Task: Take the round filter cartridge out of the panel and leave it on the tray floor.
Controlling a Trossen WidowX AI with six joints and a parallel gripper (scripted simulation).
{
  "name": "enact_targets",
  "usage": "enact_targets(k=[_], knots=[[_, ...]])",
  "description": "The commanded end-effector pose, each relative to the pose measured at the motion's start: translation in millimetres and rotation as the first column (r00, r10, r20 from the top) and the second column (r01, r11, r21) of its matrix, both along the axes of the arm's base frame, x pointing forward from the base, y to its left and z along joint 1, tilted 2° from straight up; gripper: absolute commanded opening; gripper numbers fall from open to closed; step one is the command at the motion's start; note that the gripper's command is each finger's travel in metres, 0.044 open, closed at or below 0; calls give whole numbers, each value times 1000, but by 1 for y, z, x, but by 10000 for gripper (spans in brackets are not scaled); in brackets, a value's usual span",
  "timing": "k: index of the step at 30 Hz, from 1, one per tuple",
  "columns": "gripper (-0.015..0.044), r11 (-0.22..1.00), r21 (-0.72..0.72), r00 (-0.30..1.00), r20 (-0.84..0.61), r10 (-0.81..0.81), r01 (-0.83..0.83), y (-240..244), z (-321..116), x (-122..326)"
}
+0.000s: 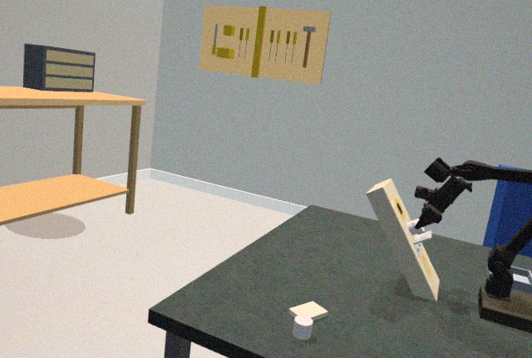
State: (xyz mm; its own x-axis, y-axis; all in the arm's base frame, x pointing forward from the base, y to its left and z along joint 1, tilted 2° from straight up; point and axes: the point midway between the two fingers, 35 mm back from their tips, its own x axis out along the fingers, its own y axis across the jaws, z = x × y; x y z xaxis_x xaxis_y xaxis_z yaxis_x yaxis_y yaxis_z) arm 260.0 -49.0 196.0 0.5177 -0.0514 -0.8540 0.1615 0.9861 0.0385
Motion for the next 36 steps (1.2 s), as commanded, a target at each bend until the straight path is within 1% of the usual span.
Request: enact_targets(k=[1, 17, 36], knots=[[0, 1000, -2, 1000, 7, 2, -2, 0, 15, -3], [0, 1000, -1, 1000, 4, 2, -2, 4, 80, -39], [0, 1000, -6, 1000, -11, 4, -4, -49, 70, -40]])
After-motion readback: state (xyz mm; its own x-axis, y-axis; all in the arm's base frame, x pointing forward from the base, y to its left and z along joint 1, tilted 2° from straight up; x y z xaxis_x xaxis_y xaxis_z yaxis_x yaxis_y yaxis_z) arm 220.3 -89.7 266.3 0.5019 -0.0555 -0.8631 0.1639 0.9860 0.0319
